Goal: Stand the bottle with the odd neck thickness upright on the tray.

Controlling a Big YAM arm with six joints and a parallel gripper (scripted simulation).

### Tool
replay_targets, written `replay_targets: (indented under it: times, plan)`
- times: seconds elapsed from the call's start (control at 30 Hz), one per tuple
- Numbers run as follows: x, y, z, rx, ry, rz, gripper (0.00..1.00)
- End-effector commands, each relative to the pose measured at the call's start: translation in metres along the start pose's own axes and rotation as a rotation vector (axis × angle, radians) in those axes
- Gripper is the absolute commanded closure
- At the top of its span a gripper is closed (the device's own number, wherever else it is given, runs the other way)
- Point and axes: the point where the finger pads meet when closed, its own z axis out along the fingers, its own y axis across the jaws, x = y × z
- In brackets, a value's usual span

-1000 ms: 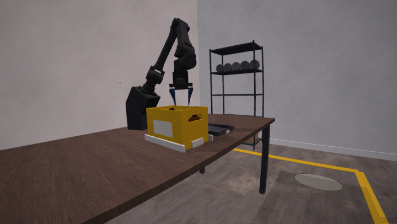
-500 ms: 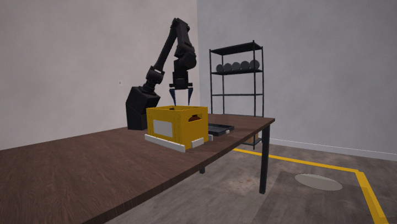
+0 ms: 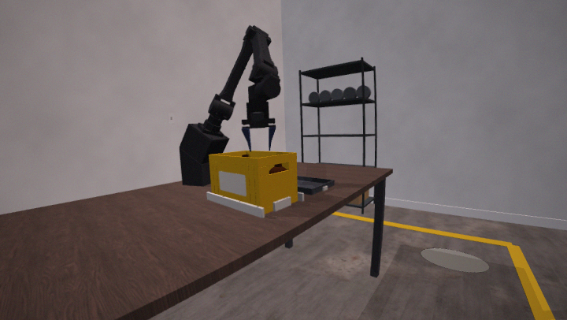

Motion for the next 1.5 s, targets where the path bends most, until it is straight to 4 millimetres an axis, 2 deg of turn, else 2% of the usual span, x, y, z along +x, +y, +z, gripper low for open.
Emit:
replay_targets:
  times: [0.0,0.53,1.47]
  plan:
    - [0.006,-0.002,0.017,0.009,0.025,0.003,0.39]
    - [0.003,-0.013,0.013,0.011,0.016,0.007,0.39]
    - [0.001,-0.012,0.012,0.009,0.012,0.007,0.39]
